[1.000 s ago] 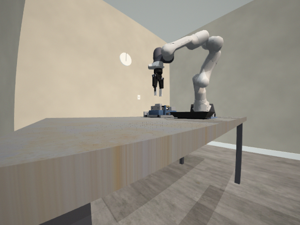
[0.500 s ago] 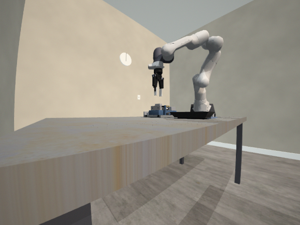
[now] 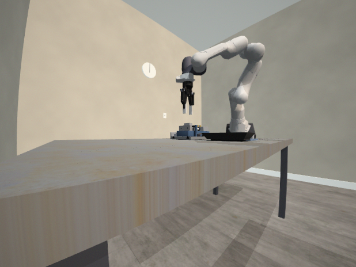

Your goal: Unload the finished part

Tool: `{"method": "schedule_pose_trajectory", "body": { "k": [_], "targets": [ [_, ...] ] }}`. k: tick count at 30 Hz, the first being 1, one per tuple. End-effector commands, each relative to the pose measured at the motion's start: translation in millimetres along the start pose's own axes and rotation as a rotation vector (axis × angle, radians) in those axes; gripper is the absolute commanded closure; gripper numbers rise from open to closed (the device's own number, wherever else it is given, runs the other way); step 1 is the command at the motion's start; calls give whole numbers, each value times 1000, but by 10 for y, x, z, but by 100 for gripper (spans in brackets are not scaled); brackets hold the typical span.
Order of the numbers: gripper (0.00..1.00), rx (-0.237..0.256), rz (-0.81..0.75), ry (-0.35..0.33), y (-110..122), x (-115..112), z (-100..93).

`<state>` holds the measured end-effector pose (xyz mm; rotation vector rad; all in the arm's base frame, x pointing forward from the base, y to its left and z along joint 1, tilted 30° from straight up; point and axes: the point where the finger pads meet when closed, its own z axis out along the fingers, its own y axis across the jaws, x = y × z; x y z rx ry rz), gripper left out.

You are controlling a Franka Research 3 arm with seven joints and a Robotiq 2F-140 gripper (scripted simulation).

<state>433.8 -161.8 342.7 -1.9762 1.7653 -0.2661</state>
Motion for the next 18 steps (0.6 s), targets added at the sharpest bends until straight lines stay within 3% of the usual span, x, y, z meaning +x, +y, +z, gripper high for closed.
{"method": "schedule_pose_trajectory", "body": {
  "k": [1, 18],
  "targets": [
    [60, 0, 4, -2, -7, -11, 45],
    [60, 0, 4, -2, -6, -20, 295]
  ]
}}
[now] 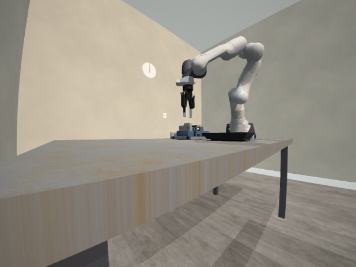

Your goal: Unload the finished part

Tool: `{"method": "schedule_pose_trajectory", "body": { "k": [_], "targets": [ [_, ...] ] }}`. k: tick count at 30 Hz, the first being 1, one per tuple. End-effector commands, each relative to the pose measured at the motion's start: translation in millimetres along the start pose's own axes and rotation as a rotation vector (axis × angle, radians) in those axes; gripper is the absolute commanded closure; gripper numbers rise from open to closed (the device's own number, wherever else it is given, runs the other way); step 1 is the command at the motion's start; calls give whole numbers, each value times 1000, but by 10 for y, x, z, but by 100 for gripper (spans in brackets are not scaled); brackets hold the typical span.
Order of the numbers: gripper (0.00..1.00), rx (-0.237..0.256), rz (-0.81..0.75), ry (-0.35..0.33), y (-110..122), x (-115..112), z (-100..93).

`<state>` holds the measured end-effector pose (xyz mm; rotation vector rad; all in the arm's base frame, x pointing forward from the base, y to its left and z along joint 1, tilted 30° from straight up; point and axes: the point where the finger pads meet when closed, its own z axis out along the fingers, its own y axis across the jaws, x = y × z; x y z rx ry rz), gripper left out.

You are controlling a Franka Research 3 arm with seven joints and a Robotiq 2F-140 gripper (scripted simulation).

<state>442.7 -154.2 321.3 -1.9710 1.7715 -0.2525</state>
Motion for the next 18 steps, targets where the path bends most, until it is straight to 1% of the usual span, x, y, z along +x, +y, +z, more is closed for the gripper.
{"method": "schedule_pose_trajectory", "body": {
  "k": [1, 11, 18],
  "targets": [
    [60, 6, -4, 4, -22, 5, 71],
    [60, 6, -4, 4, -22, -1, 247],
    [60, 6, -4, 4, -22, -3, 308]
  ]
}}
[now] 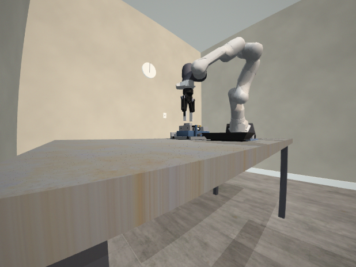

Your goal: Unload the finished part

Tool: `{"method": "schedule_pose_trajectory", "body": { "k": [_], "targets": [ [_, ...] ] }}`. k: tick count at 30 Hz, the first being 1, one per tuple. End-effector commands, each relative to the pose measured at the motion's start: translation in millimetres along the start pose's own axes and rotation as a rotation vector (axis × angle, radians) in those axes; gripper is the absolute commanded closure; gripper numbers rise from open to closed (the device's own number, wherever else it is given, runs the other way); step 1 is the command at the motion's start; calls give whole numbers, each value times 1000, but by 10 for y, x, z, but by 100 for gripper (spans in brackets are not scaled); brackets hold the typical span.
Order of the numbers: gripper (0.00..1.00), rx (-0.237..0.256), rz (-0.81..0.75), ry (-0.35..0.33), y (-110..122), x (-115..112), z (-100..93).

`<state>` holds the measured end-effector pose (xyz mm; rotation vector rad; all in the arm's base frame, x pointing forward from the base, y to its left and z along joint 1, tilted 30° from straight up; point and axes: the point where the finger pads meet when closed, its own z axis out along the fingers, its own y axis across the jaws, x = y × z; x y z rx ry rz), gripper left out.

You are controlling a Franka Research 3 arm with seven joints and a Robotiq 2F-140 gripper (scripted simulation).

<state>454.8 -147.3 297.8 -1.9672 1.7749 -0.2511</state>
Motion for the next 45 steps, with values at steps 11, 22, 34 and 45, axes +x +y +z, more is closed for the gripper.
{"method": "schedule_pose_trajectory", "body": {
  "k": [11, 22, 34, 45],
  "targets": [
    [60, 5, -8, 4, -20, 4, 87],
    [60, 5, -8, 4, -20, 4, 89],
    [60, 5, -8, 4, -20, 4, 89],
    [60, 5, -8, 4, -20, 4, 89]
  ]
}}
